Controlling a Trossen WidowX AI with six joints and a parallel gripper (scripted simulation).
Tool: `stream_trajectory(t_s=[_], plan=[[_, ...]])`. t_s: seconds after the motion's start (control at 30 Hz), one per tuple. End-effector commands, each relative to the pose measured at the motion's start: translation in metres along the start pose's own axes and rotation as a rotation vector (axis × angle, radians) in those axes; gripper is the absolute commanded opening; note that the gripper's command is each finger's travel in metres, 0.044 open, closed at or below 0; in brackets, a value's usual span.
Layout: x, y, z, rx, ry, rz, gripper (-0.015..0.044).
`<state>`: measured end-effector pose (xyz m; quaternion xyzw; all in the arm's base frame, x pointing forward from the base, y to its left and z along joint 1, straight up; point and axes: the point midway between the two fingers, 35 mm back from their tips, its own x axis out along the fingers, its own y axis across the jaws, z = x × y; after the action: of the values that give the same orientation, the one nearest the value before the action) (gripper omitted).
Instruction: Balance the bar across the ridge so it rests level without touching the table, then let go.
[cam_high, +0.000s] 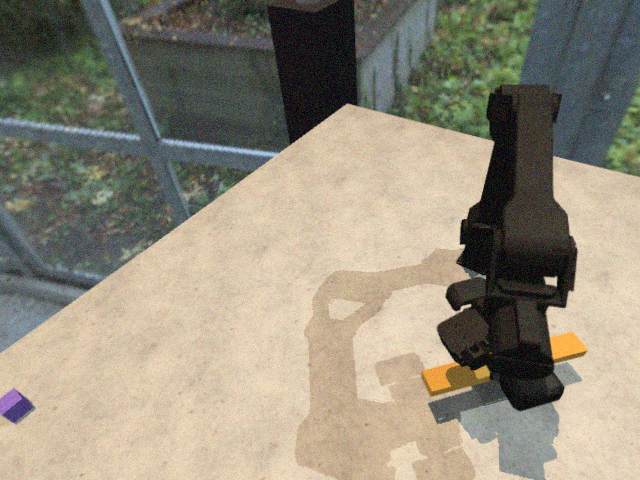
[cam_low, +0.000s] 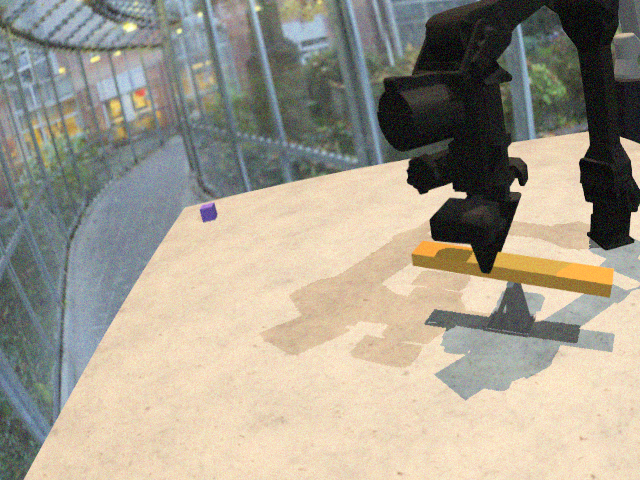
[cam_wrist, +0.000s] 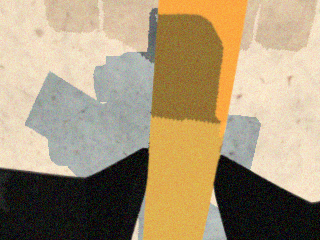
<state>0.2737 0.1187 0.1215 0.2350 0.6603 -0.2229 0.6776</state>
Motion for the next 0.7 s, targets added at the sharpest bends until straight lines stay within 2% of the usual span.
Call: stream_trajectory(t_s=[0.0, 0.67], plan=[[0.0009, 0.0006, -0.0004, 0.000, 0.003, 0.002, 0.0000], [0.0026, 0.0006, -0.0005, 0.000, 0.003, 0.002, 0.0000]])
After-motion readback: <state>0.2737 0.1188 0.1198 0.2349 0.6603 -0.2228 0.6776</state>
